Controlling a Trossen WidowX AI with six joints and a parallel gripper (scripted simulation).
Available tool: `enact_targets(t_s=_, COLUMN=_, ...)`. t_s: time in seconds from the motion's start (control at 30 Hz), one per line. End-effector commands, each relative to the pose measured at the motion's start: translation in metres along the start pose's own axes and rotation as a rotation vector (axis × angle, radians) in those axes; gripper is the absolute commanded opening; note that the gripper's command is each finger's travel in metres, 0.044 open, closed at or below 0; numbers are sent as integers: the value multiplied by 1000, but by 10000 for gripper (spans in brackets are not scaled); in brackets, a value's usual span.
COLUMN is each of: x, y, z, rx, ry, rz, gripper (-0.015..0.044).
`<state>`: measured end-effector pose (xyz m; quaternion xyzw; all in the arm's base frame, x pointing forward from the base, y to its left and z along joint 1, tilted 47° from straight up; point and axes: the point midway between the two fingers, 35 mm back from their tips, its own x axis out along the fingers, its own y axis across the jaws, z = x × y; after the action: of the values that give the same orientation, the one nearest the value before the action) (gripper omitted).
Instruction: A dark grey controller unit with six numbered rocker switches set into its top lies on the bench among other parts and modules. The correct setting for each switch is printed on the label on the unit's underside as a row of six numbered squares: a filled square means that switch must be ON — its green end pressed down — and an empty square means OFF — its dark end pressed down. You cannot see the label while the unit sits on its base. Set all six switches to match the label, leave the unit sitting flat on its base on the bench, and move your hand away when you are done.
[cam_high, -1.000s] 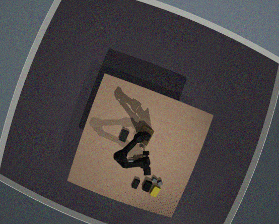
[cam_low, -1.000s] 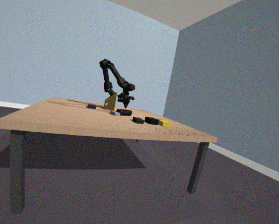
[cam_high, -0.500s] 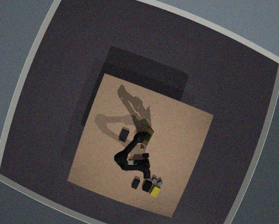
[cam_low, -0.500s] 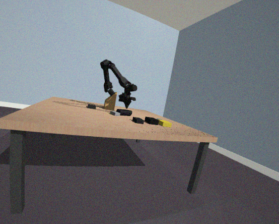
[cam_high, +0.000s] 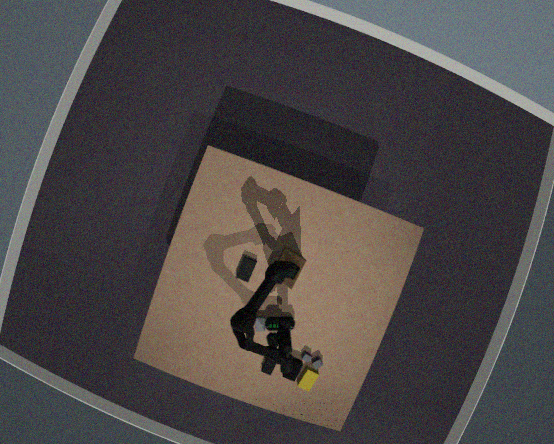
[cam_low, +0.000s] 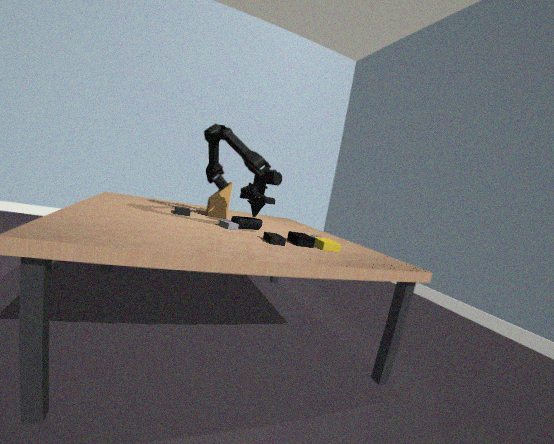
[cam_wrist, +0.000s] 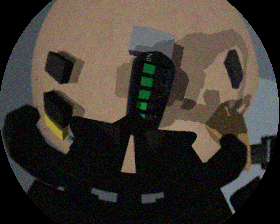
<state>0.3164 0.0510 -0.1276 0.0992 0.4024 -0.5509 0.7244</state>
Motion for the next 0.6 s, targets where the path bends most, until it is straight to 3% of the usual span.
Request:
enact_targets(t_s=0.0, x=0, y=12, z=10, rx=6, ry=-4, rz=-49, gripper=0)
enact_targets(t_s=0.57, x=0, y=41, z=63, rx=1, ry=-4, rz=-277, gripper=0)
